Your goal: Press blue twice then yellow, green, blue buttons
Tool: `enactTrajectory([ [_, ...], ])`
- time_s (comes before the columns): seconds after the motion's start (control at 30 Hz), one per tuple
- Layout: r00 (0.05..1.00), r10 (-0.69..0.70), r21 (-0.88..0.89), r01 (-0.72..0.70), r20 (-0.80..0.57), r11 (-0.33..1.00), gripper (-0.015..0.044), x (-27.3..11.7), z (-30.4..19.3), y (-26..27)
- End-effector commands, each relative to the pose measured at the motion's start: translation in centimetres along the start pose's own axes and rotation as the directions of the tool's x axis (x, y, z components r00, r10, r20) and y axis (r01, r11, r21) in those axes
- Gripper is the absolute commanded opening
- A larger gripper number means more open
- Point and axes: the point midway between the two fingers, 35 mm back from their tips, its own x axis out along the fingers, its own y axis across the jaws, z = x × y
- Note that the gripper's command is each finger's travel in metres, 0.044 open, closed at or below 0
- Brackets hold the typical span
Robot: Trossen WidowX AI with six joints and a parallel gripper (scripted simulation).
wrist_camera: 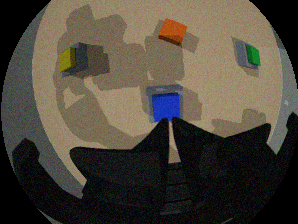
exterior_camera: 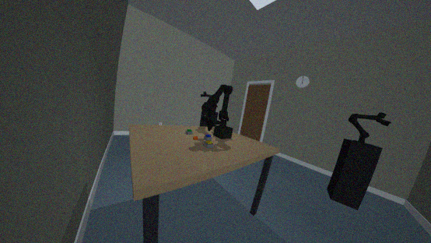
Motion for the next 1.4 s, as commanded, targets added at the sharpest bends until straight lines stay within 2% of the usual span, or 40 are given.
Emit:
enactTrajectory([
  [0.0,1.0,-0.003,0.005,0.003,0.001,1.0,0.002,1.2,-0.3,-0.1],
  [0.77,1.0,-0.003,0.005,0.003,0.001,1.0,0.002,4.5,-0.3,-0.1],
  [1.37,1.0,-0.003,0.005,0.003,0.001,1.0,0.002,4.6,-0.3,-0.1],
])
